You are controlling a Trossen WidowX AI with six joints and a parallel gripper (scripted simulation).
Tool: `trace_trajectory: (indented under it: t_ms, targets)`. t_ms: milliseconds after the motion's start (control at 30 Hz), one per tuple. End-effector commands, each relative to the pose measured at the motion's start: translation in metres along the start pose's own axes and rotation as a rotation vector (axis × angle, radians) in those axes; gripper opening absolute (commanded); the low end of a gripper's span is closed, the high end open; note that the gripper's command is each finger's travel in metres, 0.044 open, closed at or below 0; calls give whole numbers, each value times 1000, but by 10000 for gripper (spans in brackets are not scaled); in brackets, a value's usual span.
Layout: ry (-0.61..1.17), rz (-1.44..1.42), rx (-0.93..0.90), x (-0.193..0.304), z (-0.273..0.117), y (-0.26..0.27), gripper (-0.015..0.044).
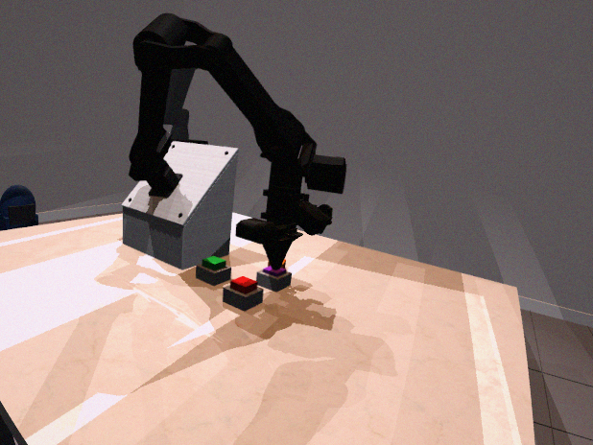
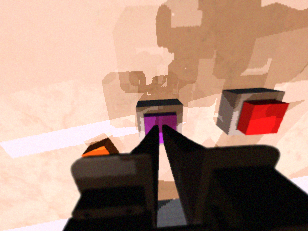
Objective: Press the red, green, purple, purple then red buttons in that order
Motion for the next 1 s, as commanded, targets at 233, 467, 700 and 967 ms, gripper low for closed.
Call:
trace_trajectory:
  t_ms: [233,467,700,967]
  targets:
    - [2,-7,5,1,-32,0,20]
    - [2,-7,5,1,-28,0,20]
    - [2,-7,5,1,-16,0,20]
    - [2,-7,6,1,-3,0,20]
Point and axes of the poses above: the point midway between the two fingers, 35 mm back from their tips, its own z axis out along the fingers, its own y axis across the jaws, x = y × z, the point moved 6 cm from there along -z, back along the fingers, and after that the axes turned 5 degrees about z, right-handed, at the moved point
